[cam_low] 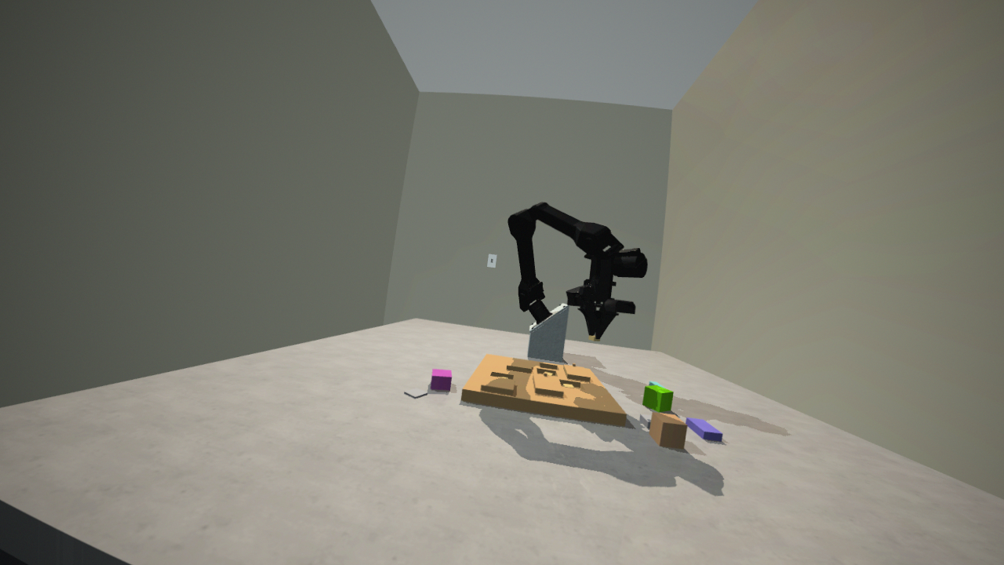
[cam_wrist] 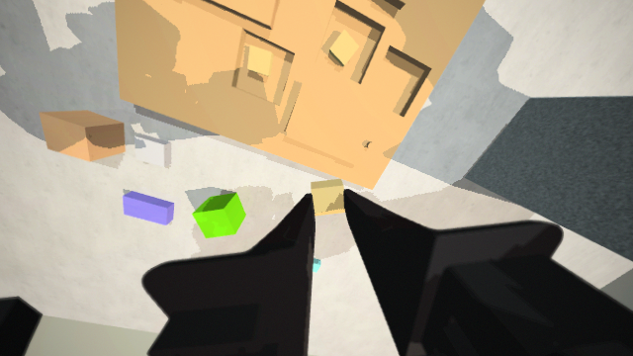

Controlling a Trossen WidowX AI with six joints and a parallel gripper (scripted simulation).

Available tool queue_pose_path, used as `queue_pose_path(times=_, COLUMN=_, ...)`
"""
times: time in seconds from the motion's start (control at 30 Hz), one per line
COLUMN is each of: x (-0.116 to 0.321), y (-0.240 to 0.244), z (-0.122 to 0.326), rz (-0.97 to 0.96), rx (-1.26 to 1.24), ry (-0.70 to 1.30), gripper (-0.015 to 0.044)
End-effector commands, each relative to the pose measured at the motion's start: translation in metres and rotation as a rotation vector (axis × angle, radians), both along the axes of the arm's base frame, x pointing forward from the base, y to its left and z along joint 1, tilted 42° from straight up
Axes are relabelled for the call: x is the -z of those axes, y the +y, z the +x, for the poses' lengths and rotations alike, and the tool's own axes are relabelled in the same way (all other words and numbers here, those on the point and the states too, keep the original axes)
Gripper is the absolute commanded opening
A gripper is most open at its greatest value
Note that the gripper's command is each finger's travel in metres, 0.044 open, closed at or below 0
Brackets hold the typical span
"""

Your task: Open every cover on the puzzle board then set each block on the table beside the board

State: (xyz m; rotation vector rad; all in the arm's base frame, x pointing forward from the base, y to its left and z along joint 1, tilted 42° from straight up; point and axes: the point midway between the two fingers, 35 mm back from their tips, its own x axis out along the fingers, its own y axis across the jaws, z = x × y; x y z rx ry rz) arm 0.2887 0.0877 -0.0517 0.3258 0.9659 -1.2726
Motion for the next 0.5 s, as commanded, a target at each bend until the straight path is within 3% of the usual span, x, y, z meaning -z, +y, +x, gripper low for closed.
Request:
queue_pose_path(times=0.0, x=0.01, y=0.011, z=0.002, rz=0.001, rx=0.001, ry=0.003, gripper=0.008)
queue_pose_path(times=0.47, x=0.049, y=0.049, z=0.009, rz=0.001, rx=0.002, ry=0.002, gripper=0.008)
